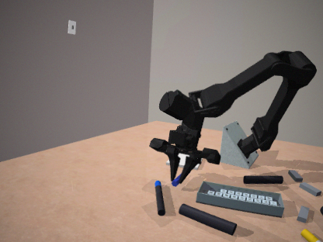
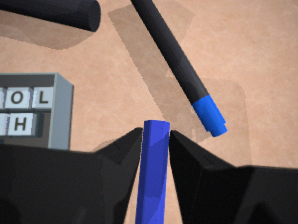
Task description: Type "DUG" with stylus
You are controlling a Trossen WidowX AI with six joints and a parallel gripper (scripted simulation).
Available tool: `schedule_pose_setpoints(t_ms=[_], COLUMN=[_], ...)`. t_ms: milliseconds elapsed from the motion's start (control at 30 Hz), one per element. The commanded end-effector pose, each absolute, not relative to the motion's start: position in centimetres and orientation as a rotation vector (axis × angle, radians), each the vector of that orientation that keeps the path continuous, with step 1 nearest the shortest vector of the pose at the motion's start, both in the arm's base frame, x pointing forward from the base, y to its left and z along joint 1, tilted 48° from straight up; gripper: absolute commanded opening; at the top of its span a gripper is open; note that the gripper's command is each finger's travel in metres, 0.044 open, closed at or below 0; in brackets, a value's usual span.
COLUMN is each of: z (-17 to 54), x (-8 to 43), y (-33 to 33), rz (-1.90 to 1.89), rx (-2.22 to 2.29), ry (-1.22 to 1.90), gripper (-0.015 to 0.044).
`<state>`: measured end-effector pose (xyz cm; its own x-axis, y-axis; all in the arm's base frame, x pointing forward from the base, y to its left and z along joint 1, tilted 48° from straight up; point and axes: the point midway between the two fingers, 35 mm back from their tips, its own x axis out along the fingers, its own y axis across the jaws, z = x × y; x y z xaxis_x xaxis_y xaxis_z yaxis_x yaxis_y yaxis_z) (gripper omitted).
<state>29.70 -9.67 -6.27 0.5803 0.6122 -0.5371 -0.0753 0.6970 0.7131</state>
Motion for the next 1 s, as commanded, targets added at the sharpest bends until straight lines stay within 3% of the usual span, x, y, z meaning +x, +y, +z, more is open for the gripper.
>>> schedule_pose_setpoints(t_ms=[0,433,633,967], z=[-6.8,-6.9,-6.9,-5.8], x=[29.5,29.5,29.6,29.5], y=[-8.9,-8.7,-8.9,-10.2], rz=[0.444,0.444,0.444,0.442], rx=[0.710,0.711,0.703,0.703], ry=[0.869,0.868,0.868,0.870], gripper=[0.0000,0.0000,0.0150,0.0150])
